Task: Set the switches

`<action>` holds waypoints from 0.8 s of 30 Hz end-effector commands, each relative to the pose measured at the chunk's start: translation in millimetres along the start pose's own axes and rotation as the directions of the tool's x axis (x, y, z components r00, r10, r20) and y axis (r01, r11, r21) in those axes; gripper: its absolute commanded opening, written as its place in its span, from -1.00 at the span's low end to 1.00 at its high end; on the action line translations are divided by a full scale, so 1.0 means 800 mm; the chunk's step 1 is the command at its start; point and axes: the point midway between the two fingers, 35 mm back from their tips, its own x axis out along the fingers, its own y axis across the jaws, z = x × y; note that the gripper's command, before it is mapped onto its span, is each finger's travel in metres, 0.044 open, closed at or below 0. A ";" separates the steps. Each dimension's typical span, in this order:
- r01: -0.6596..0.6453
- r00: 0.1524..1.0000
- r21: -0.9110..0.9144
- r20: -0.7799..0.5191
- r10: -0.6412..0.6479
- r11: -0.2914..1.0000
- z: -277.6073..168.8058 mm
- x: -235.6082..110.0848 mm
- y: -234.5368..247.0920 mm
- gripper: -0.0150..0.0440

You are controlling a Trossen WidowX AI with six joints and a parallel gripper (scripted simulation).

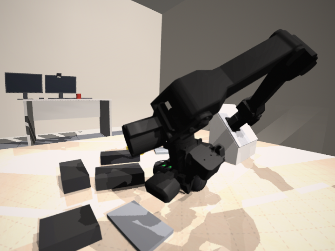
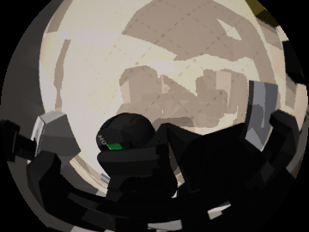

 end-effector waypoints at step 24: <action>-0.005 1.000 0.005 -0.004 0.005 1.000 -0.001 -0.034 -0.006 -0.49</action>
